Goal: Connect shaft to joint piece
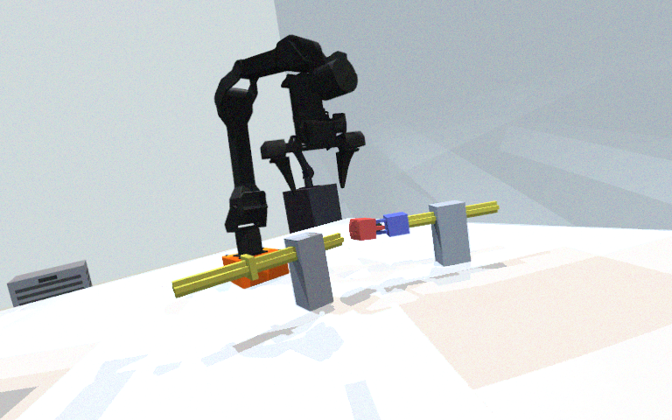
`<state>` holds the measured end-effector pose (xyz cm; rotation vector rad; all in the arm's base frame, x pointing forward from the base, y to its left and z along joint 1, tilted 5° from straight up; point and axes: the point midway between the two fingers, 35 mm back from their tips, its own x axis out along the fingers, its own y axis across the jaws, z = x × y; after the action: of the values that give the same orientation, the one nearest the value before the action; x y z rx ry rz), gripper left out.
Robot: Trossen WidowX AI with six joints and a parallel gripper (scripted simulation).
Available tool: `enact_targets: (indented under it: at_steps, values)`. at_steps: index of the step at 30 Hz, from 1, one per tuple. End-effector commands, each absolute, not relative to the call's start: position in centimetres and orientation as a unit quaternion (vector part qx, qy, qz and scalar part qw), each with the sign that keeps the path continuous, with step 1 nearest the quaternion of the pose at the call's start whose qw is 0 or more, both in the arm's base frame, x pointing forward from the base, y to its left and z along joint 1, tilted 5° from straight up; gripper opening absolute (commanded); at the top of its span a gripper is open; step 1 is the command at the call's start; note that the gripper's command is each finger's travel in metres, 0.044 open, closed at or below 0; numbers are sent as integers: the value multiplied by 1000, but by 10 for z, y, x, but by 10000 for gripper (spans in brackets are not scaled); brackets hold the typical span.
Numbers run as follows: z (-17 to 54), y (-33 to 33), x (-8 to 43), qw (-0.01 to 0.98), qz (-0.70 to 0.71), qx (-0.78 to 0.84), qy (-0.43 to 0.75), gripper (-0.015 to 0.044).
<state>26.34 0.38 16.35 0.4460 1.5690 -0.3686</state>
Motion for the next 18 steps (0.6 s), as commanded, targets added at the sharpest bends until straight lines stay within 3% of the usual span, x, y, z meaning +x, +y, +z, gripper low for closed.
enact_targets:
  at_steps: [1,18]
  values:
    - [161,4,264,658,-208,231,686,440]
    - [156,5,264,587,-378,369,613,440]
